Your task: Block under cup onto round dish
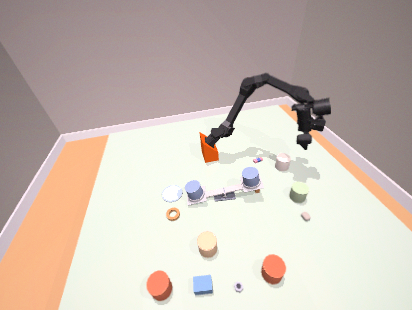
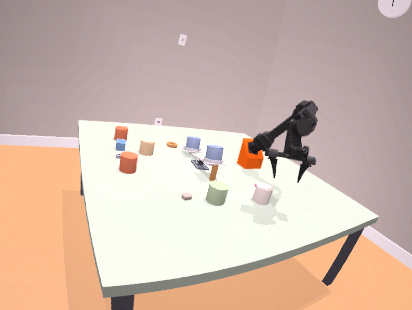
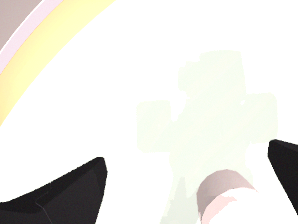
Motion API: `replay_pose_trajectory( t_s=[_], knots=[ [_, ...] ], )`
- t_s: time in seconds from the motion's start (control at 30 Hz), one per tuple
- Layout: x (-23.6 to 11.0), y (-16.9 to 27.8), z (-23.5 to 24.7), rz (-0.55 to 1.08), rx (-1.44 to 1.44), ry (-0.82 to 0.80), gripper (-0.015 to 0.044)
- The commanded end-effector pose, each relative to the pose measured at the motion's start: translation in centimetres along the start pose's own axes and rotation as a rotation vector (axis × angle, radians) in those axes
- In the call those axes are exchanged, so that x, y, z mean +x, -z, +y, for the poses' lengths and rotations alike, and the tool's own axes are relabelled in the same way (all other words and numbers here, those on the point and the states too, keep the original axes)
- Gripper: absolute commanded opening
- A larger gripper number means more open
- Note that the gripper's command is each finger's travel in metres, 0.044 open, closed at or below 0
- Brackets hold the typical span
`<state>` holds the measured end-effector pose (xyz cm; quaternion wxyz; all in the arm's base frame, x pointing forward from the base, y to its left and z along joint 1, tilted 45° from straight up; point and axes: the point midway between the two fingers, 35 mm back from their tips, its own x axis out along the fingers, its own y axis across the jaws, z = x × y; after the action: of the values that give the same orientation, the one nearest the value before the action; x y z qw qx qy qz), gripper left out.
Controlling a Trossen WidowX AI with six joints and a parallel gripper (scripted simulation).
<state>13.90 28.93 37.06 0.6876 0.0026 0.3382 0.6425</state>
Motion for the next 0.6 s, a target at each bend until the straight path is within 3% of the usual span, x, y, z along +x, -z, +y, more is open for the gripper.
replay_pose_trajectory(
  t_s=[0.0, 0.3, 0.57],
  knots=[
    [-1.1, 1.8, -5.8, 0.015, 0.075, 0.102, 0.044],
    [-6.3, 7.8, -16.3, 0.006, 0.274, 0.3, 0.044],
    [-11.8, 14.6, -21.6, -0.053, 0.467, 0.427, 0.044]
  ],
)
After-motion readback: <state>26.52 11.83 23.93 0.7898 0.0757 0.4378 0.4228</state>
